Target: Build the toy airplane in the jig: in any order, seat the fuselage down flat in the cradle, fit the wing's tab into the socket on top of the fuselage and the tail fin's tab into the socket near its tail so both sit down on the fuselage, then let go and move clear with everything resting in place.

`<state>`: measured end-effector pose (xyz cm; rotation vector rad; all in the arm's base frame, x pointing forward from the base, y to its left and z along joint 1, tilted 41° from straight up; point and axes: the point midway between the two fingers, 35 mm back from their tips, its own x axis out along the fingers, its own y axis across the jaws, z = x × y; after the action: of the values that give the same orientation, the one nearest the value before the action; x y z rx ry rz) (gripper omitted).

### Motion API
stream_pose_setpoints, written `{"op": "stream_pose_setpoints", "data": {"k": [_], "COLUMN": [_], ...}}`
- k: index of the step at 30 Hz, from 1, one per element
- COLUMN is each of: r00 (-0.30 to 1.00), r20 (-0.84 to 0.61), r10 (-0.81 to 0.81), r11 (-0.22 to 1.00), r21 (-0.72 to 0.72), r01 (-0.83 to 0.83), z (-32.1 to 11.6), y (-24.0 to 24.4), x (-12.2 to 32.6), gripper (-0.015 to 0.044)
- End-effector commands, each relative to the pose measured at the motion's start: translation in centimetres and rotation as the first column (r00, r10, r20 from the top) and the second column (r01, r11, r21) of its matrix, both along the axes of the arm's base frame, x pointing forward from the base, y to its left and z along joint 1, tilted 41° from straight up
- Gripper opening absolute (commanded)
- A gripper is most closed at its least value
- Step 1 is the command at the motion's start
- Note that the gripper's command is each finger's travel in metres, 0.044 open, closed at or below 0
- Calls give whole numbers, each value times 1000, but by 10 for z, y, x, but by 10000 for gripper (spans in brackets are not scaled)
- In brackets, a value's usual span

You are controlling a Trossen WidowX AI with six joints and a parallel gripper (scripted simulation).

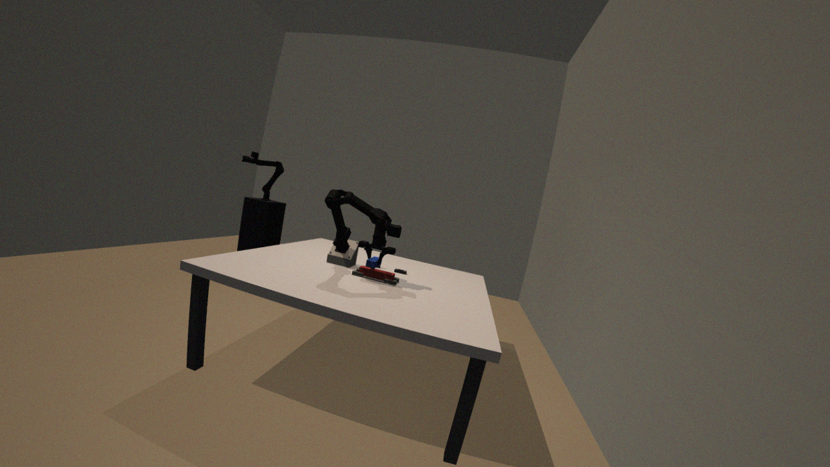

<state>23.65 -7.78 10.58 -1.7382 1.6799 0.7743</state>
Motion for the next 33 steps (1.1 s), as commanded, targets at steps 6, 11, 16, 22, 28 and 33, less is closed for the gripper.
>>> {"op": "stream_pose_setpoints", "data": {"k": [6, 11, 16, 22, 28, 33], "r00": [1000, 1000, 1000, 1000, 1000, 1000], "r20": [-2, -1, -1, -1, -1, -1], "r10": [6, -1, -1, -1, -1, -1], "r11": [1000, 1000, 1000, 1000, 1000, 1000], "r21": [-5, -1, -1, -1, -1, -1], "r01": [-6, 1, 1, 1, 1, 1], "z": [-8, -7, -7, -7, -7, -7], "y": [-8, -7, -7, -7, -7, -7], "x": [0, 0, 0, 0, 0, 0], "gripper": [195, 175, 83, 135, 293, 424]}}
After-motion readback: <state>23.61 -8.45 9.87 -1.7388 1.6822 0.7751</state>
